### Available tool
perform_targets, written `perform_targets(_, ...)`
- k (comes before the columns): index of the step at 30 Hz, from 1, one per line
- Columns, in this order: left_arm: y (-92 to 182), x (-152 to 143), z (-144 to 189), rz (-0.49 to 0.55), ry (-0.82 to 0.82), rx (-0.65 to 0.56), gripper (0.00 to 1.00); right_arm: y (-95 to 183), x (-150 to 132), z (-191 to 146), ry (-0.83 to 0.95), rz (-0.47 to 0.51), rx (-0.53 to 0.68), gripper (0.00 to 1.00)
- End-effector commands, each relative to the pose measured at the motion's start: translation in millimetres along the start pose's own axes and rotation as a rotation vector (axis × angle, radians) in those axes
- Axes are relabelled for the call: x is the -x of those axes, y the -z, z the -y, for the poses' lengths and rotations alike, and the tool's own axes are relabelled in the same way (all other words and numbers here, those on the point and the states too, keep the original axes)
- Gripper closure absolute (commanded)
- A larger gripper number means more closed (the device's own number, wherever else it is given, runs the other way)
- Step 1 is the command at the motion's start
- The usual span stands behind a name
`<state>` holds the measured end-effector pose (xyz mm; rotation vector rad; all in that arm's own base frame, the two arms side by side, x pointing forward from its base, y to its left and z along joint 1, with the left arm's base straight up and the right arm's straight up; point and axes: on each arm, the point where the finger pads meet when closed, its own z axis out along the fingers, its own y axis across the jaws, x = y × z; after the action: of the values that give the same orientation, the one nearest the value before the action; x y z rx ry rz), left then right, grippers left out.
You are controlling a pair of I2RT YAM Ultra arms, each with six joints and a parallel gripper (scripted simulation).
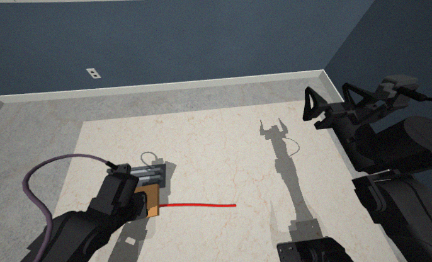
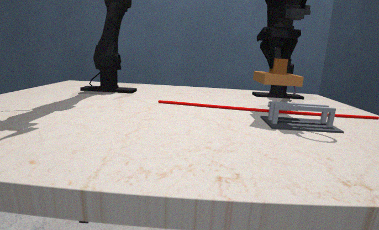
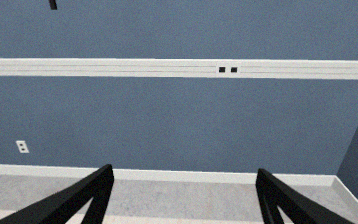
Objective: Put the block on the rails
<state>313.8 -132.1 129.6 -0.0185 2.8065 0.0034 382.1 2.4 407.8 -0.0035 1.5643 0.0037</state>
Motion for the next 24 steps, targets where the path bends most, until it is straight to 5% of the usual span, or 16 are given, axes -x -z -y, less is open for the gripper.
perform_targets(1, 8.4, 49.8, 5.4, 0.080, -0.039, -0.052, 1.00, 10.6, 38.8, 8.0, 0.009, 0.084, -0.026, 0.00)
perform_targets(16, -25.1, 115.6, -26.2, 0.043, -0.081, -0.042, 1.00, 10.6, 38.8, 8.0, 0.009, 0.084, -0.026, 0.00)
perform_targets(24, -7.8, 135.3, -21.5, 0.142, -0.037, -0.037, 1.00, 10.6, 38.8, 8.0, 0.009, 0.084, -0.026, 0.00)
